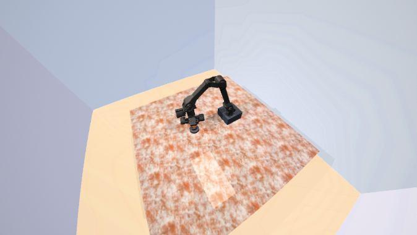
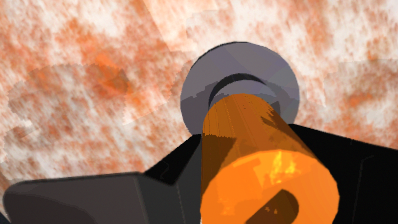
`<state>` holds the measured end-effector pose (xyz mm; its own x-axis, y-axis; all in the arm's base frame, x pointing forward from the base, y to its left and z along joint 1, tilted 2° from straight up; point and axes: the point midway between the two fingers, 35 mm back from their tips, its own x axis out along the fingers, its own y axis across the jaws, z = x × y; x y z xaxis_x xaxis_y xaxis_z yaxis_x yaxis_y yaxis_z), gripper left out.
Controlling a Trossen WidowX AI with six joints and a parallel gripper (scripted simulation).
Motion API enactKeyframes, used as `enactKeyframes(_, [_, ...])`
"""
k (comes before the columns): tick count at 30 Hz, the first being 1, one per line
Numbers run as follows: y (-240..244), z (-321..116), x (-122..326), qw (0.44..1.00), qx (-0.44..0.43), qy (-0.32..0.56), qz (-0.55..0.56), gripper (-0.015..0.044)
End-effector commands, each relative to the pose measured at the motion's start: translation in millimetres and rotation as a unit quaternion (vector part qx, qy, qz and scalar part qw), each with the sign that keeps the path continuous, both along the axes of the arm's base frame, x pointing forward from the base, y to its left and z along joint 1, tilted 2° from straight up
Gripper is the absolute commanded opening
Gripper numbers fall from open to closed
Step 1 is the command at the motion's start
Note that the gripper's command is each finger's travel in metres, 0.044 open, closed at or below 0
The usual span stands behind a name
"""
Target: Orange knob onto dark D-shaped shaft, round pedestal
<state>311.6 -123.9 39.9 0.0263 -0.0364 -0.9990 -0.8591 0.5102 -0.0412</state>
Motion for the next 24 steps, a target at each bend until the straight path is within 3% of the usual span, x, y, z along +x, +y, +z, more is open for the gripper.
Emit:
enactKeyframes(1, [-0.3,5.0,1.6,0.965,0.007,-0.018,-0.261,0.0000])
enactKeyframes(7, [-0.9,5.2,3.1,0.891,0.014,-0.024,-0.453,0.0000])
enactKeyframes(13, [-1.8,5.4,5.5,0.782,0.020,-0.030,-0.622,0.0000])
enactKeyframes(24, [-2.7,5.4,7.5,0.768,0.021,-0.031,-0.640,0.0000])
